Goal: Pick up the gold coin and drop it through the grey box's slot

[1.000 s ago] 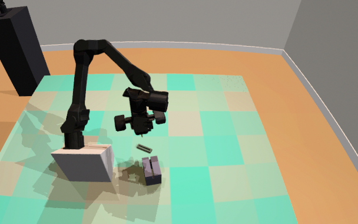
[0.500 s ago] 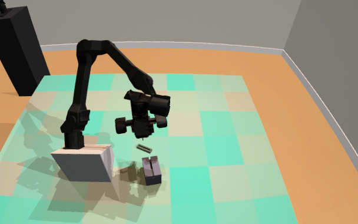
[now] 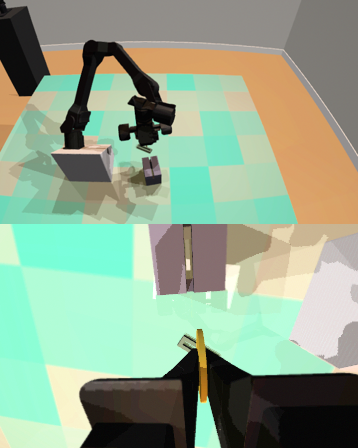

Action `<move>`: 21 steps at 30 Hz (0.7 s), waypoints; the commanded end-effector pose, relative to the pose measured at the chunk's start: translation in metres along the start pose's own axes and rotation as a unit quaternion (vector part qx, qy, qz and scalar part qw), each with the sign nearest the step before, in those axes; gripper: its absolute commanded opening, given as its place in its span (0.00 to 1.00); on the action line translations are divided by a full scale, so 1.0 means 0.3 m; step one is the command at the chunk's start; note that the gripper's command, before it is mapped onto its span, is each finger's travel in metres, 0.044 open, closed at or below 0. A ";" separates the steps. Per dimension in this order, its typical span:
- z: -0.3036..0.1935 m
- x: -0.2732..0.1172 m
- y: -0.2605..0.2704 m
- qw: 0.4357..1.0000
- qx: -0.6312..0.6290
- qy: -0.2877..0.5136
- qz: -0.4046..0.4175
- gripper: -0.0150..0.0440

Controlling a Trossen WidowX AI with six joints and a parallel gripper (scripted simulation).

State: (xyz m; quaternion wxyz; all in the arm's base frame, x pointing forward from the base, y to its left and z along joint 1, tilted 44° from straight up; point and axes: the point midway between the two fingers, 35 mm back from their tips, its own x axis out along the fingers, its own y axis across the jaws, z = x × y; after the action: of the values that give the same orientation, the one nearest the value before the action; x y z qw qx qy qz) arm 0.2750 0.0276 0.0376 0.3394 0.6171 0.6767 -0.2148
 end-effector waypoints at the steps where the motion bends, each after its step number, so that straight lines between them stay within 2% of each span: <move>1: 0.034 -0.002 0.011 1.000 -0.004 -0.004 0.000 0.25; 21: 0.204 0.000 0.022 1.000 -0.003 -0.003 0.001 0.25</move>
State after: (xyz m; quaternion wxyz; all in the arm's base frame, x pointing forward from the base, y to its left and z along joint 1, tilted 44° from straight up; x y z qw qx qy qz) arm 0.2903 -0.0090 0.0023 0.3393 0.6175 0.6763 -0.2148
